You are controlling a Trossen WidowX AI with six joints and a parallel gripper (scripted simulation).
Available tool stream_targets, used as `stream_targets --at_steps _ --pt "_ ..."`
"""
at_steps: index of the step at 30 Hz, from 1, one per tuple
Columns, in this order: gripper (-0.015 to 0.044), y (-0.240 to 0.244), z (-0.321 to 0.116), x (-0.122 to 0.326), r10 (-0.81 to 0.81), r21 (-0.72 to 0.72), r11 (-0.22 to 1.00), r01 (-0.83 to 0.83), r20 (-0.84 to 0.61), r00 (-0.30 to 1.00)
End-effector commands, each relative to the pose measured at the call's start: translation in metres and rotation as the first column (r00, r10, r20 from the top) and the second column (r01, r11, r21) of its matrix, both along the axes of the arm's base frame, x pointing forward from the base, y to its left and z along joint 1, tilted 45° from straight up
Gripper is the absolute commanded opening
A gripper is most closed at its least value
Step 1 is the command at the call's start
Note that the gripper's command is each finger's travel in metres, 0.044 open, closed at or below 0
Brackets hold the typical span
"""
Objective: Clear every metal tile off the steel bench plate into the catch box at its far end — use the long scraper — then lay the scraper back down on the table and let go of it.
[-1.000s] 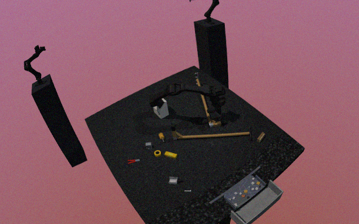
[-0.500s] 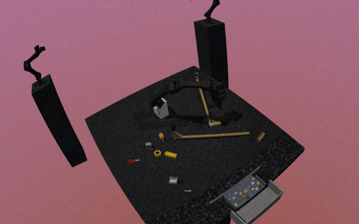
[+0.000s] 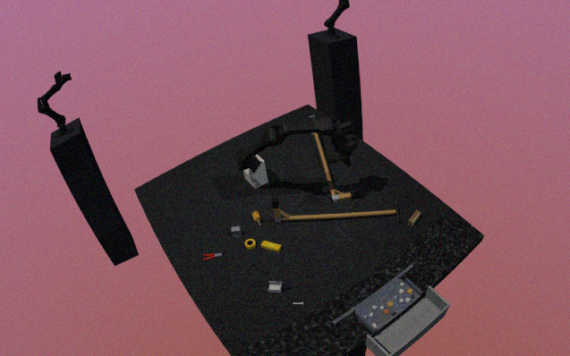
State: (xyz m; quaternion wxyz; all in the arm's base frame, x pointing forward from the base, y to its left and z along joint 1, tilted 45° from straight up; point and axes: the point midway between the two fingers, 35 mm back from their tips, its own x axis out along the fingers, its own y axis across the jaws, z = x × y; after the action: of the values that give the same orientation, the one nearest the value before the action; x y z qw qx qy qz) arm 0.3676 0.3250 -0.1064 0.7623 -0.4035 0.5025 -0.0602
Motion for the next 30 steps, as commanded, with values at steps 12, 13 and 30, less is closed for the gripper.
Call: stream_targets --at_steps 12,13,30 --pt "0.0 -0.055 0.043 0.022 -0.056 -0.056 0.997 0.051 -0.099 0.994" --pt "0.0 -0.059 0.046 0.023 -0.061 -0.06 0.997 0.054 -0.106 0.992" --pt "0.0 -0.112 0.077 0.033 -0.103 -0.099 0.991 0.085 -0.191 0.976"
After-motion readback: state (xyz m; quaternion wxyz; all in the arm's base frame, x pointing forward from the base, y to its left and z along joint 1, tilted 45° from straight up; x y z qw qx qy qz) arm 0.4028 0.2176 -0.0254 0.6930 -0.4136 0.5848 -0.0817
